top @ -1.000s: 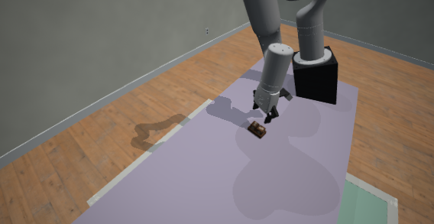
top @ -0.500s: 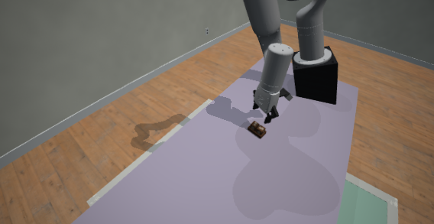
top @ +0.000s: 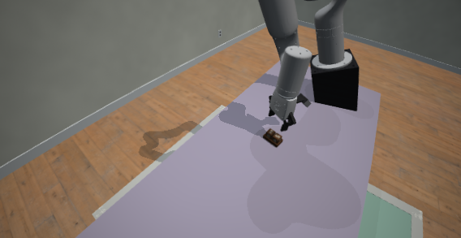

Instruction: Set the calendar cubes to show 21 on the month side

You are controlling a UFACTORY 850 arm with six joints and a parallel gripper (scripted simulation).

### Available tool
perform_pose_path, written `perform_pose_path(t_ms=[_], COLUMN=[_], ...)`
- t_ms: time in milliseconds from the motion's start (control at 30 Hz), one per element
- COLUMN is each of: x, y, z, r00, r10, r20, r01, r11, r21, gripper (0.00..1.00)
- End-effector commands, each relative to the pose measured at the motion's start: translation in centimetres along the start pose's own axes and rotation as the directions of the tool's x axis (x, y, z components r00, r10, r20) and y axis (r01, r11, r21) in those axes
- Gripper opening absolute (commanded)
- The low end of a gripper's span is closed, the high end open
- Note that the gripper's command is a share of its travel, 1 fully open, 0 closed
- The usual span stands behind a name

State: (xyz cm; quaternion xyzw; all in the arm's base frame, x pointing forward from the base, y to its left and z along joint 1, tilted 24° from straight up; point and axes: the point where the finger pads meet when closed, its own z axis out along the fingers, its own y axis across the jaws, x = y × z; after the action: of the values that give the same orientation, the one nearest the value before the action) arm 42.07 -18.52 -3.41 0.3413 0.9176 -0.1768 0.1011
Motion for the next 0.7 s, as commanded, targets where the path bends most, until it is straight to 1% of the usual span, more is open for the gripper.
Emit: perform_pose_path(t_ms=[0, 67, 267, 433, 567, 667], x=[-0.1, -0.1, -1.9, -2.2, -3.4, -3.7], y=[0.0, 0.0, 0.2, 0.2, 0.3, 0.3], z=[0.0, 0.0, -0.4, -0.4, -0.6, -0.7], r00=[1.000, 1.000, 1.000, 1.000, 1.000, 1.000], r10=[0.000, 0.000, 0.000, 0.000, 0.000, 0.000], r20=[0.001, 0.001, 0.001, 0.001, 0.001, 0.001], r01=[0.000, 0.000, 0.000, 0.000, 0.000, 0.000], r11=[1.000, 1.000, 1.000, 1.000, 1.000, 1.000], r21=[-0.001, -0.001, -0.001, -0.001, -0.001, -0.001], gripper=[1.00, 1.00, 1.00, 1.00, 1.00, 1.00])
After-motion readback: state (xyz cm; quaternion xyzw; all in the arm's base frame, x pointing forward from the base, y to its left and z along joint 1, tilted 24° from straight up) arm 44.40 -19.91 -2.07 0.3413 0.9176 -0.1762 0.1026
